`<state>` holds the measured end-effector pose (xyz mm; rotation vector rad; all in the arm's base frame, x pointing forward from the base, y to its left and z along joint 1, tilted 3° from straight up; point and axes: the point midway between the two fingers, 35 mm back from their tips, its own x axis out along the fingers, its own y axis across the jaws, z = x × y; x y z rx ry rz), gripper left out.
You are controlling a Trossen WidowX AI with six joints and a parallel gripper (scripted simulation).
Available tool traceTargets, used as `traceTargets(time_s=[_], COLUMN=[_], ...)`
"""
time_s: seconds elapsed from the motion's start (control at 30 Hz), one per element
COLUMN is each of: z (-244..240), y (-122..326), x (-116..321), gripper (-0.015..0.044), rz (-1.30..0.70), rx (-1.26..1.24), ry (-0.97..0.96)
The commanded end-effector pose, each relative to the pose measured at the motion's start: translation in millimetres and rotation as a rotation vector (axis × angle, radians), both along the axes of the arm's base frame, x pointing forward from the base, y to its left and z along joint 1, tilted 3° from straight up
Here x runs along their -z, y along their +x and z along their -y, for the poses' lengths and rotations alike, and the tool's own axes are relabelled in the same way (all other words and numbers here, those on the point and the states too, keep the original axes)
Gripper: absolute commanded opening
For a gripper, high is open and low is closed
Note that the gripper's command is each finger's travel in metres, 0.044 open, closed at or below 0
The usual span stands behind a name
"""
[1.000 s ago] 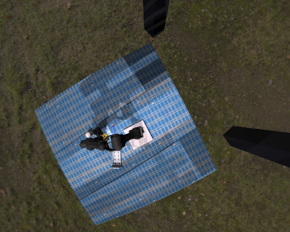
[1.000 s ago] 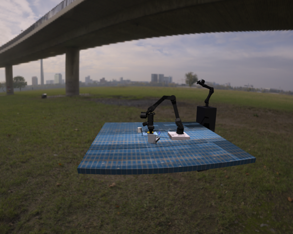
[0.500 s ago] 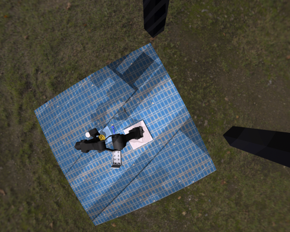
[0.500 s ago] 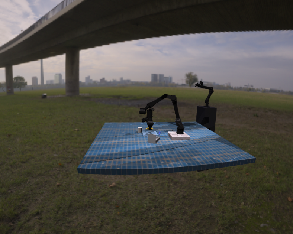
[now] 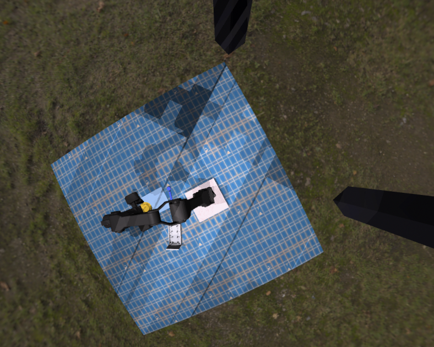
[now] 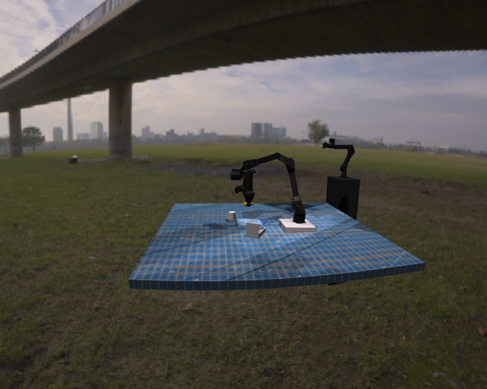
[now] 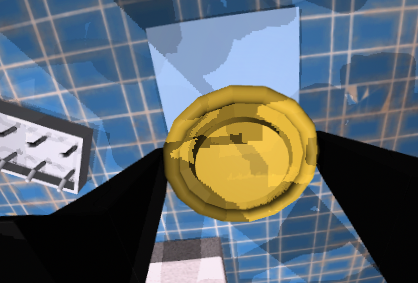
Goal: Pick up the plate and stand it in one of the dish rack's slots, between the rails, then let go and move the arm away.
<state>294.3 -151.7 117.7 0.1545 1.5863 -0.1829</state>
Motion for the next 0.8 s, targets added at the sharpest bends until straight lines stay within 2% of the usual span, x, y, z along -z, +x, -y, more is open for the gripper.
traceTargets(time_s=[0.0, 0.57, 0.77], z=[1, -3, -62], y=[2, 2, -8], x=[-16, -65, -67], gripper=[0.0000, 0.0000, 0.0000], rz=[0.007, 0.004, 0.009], rx=[0.005, 0.011, 0.190], ry=[-0.005, -0.005, -0.006])
